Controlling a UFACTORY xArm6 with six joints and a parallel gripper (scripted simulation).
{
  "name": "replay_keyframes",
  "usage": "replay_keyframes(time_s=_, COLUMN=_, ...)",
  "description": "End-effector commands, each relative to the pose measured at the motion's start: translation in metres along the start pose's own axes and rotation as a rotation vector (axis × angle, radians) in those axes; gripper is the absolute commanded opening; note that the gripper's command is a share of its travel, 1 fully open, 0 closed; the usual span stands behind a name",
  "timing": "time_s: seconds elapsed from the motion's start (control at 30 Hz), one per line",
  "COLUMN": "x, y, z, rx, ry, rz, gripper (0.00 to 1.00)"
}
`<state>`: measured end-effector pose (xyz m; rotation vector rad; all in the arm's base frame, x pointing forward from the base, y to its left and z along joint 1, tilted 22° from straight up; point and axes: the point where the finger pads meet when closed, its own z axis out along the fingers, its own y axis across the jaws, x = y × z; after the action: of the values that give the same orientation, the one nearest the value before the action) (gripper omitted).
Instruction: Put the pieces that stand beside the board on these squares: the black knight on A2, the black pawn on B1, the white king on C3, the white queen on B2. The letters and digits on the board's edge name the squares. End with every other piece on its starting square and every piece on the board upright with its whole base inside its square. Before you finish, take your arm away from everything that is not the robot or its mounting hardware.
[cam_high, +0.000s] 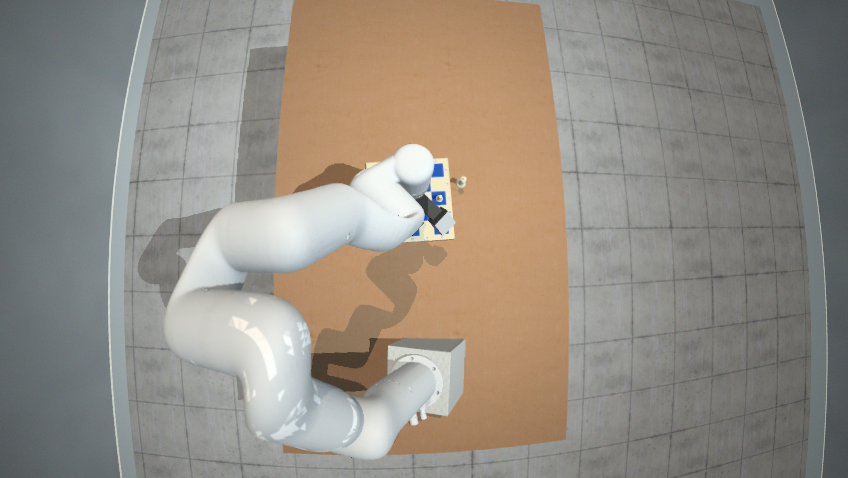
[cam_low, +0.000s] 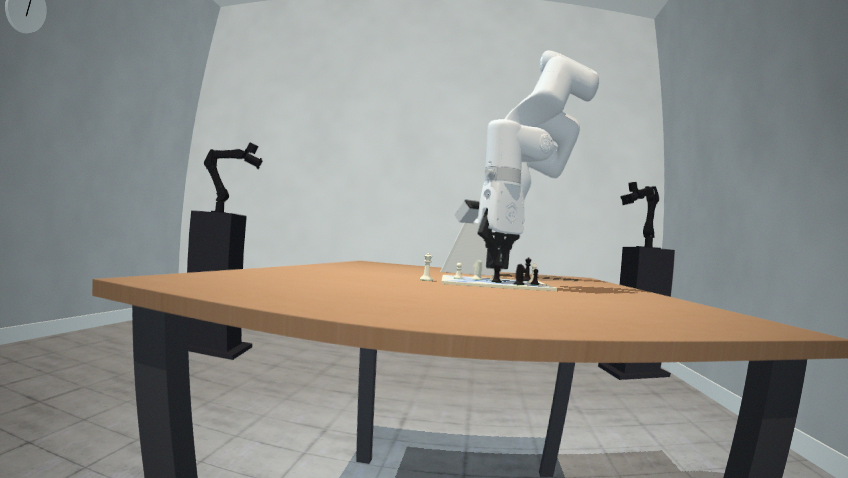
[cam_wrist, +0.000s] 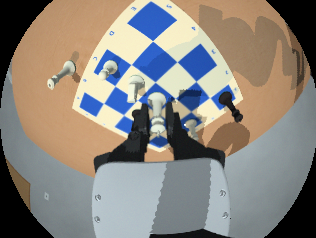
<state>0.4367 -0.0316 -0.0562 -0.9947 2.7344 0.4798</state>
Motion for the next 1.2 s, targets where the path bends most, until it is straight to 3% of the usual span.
replay_keyframes(time_s=0.0, x=-0.001, y=-0.001, z=-0.001, rx=0.003, ry=-0.002, rz=-0.001, gripper=0.34)
replay_keyframes(time_s=0.07, x=-0.001, y=-0.001, z=-0.001, rx=0.003, ry=-0.002, rz=-0.001, gripper=0.34)
replay_keyframes(time_s=0.1, x=-0.001, y=-0.001, z=-0.001, rx=0.003, ry=-0.002, rz=-0.001, gripper=0.42)
replay_keyframes(time_s=0.53, x=-0.001, y=-0.001, z=-0.002, rx=0.003, ry=-0.002, rz=-0.001, gripper=0.42)
replay_keyframes(time_s=0.8, x=-0.001, y=-0.001, z=-0.014, rx=0.003, ry=-0.002, rz=-0.001, gripper=0.42)
replay_keyframes(time_s=1.17, x=-0.001, y=-0.001, z=-0.070, rx=0.003, ry=-0.002, rz=-0.001, gripper=0.42)
